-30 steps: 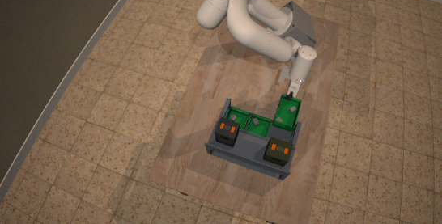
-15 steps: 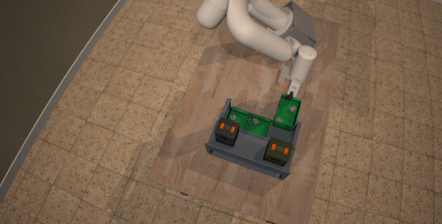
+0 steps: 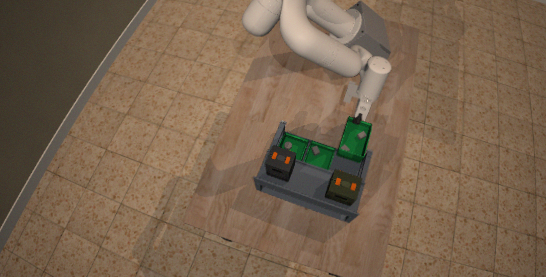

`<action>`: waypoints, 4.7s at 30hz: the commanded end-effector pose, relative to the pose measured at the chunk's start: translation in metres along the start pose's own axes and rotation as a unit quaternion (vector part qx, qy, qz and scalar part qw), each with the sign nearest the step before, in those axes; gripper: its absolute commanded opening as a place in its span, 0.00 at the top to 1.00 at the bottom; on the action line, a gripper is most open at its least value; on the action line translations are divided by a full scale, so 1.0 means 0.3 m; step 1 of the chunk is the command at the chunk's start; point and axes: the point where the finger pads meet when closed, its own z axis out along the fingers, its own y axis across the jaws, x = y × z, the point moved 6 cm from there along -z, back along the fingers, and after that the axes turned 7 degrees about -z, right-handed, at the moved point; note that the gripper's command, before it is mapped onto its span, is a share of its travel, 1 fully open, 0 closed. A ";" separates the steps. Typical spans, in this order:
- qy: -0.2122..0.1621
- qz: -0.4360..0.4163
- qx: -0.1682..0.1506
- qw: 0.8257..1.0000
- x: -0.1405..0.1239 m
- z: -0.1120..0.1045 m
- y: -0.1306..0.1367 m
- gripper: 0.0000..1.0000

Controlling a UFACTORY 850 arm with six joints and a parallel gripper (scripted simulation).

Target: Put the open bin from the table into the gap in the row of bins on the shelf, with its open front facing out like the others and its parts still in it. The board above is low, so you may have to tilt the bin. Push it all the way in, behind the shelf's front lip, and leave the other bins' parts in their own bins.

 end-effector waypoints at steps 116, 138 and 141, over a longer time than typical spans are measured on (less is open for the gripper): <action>-0.010 0.000 -0.077 0.997 0.015 0.019 -0.129 1.00; -0.010 0.000 -0.077 0.997 0.021 0.026 -0.174 1.00; -0.010 0.000 -0.077 0.997 0.023 0.029 -0.194 1.00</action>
